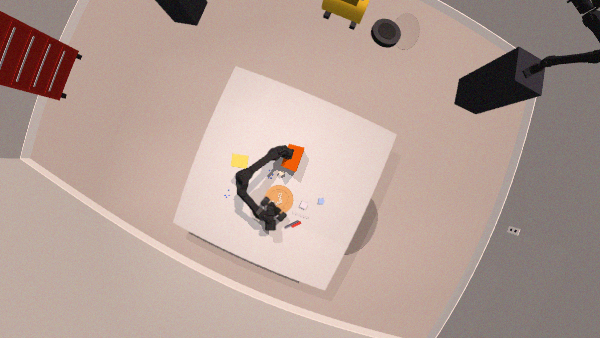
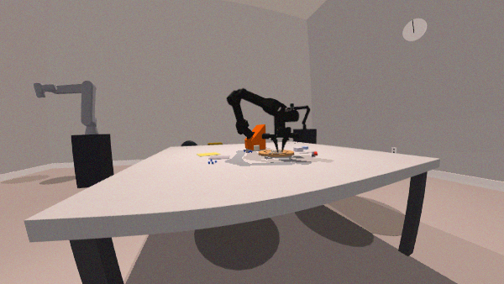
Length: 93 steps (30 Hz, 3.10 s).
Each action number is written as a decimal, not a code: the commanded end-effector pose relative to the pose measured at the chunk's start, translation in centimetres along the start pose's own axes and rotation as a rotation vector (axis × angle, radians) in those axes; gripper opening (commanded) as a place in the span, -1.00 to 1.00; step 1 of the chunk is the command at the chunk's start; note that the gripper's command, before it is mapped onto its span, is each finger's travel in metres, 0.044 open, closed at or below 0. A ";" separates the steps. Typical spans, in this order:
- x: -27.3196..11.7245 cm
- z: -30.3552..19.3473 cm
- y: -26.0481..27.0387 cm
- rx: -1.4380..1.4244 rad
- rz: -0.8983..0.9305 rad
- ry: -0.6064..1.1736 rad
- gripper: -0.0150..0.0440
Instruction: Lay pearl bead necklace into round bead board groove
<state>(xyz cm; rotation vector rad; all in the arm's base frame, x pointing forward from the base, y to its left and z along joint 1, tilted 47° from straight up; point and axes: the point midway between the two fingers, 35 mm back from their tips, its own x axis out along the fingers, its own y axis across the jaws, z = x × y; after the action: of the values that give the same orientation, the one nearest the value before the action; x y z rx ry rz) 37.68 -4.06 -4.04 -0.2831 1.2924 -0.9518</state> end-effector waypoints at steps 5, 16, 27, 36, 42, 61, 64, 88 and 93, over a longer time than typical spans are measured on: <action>0.0 0.0 0.0 0.000 0.000 0.000 -0.49; 0.0 0.0 0.0 0.000 0.000 0.000 -0.49; 0.0 0.0 0.0 0.000 0.000 0.000 -0.49; -1.1 -0.1 -0.1 -0.004 -0.004 0.000 -0.49; -1.2 0.1 0.4 -0.004 -0.004 0.000 -0.49; 0.2 0.5 1.7 -0.004 -0.004 0.000 -0.49; 0.2 0.5 1.7 -0.004 -0.004 0.000 -0.49; 0.2 0.5 1.7 -0.004 -0.004 0.000 -0.49; -0.1 0.7 1.9 0.000 0.001 -0.007 -0.14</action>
<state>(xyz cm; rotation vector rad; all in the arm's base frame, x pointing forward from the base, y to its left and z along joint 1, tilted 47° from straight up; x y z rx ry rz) 39.10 -3.05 -5.00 -0.2859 1.2861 -0.9485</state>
